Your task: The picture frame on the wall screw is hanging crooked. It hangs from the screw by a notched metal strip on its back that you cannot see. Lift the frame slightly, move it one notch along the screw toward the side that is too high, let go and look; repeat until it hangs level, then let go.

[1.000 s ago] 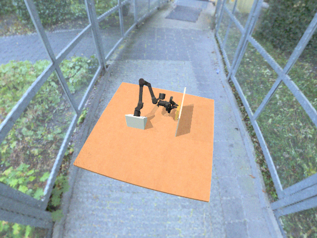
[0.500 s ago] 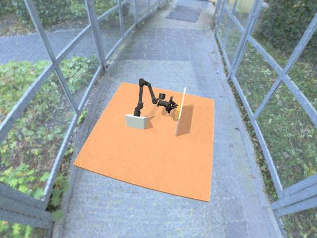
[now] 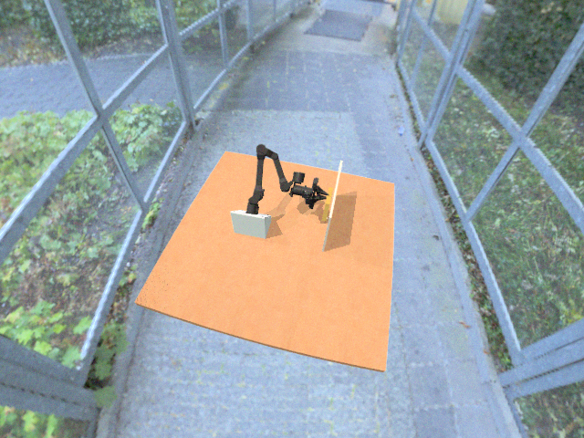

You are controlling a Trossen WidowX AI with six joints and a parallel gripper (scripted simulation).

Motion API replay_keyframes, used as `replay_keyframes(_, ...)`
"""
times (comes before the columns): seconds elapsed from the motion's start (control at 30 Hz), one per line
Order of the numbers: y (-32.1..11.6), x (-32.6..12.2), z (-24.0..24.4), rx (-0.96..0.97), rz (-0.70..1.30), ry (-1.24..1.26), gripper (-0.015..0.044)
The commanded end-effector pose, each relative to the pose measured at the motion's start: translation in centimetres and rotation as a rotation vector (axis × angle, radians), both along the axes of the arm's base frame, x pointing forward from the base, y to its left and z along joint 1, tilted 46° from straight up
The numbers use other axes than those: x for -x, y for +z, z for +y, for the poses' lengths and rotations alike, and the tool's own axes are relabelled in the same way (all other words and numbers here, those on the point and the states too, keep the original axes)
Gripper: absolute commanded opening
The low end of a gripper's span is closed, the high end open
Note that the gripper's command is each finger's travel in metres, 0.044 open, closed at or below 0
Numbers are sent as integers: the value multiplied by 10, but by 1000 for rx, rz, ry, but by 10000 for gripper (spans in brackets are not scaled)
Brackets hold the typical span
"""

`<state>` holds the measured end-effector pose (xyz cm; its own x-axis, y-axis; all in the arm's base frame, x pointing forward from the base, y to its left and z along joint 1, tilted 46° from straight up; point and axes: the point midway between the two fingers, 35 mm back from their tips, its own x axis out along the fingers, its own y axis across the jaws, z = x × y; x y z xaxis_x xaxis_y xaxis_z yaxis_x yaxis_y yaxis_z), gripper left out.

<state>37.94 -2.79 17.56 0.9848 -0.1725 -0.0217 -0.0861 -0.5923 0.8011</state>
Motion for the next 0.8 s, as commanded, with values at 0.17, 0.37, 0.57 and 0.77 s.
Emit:
replay_keyframes(0.17, -1, 0, -2, 4, -7, -15, 0)
replay_keyframes(0.37, -2, 0, 0, 3, -7, -15, 0)
replay_keyframes(0.57, -4, 0, 1, 2, -4, -11, 0)
replay_keyframes(0.77, -4, 0, 1, 0, -2, -6, 0)
